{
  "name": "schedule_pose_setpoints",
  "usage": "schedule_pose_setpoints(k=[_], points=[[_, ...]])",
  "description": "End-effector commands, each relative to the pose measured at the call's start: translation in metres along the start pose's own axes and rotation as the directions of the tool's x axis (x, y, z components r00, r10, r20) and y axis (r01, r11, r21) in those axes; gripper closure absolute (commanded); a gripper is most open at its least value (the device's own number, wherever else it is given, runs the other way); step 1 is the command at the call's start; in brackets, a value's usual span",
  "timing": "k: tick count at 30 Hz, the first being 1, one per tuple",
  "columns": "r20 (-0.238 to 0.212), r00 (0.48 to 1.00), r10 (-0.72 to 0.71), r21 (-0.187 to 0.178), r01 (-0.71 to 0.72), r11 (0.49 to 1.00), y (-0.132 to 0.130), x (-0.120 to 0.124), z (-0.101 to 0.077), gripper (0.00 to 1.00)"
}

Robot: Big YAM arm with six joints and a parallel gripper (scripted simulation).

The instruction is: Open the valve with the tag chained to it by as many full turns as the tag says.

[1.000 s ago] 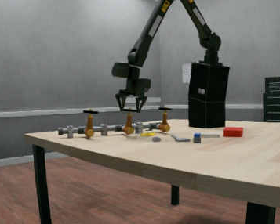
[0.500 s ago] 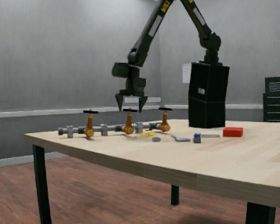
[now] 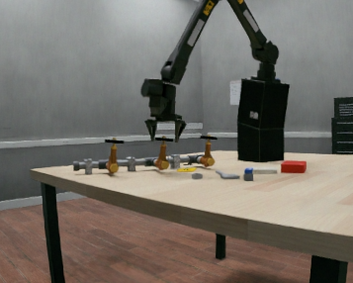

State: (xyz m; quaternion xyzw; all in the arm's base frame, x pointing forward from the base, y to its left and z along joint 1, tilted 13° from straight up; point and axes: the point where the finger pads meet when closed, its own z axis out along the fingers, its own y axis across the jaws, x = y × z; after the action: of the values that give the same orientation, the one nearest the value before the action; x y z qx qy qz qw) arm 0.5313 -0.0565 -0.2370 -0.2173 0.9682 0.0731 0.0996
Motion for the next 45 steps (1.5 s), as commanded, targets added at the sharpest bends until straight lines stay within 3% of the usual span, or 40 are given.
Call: schedule_pose_setpoints(k=[1, 7, 11, 15, 17, 18, 23, 29, 41, 42, 45], points=[[0.01, 0.94, 0.34, 0.012, -0.34, 0.94, -0.004, -0.0062, -0.0024, 0.0], [0.015, 0.774, 0.632, 0.005, -0.633, 0.775, -0.004, -0.0062, -0.0024, 0.0], [0.016, 0.612, 0.79, -0.001, -0.79, 0.613, -0.004, -0.0062, -0.0024, 0.0], [0.015, 0.419, 0.908, -0.006, -0.908, 0.419, -0.004, -0.0061, -0.0024, 0.0], [0.015, 0.419, 0.908, -0.006, -0.908, 0.419, -0.004, -0.0061, -0.0024, 0.0], [0.014, 0.286, 0.958, -0.007, -0.958, 0.286, -0.004, -0.0061, -0.0024, 0.0], [0.013, 0.007, 1.0, -0.009, -1.0, 0.007, -0.0039, -0.0061, -0.0024, 0.0], [0.016, -0.323, 0.946, -0.006, -0.946, -0.323, -0.004, -0.0059, -0.0024, 0.0], [0.014, -0.33, 0.944, -0.007, -0.944, -0.33, -0.0036, -0.006, -0.0023, 0.0], [0.014, -0.33, 0.944, -0.007, -0.944, -0.33, -0.0036, -0.006, -0.0023, 1.0], [0.012, -0.332, 0.943, 0.005, -0.943, -0.332, -0.0005, -0.0007, -0.0012, 1.0]])
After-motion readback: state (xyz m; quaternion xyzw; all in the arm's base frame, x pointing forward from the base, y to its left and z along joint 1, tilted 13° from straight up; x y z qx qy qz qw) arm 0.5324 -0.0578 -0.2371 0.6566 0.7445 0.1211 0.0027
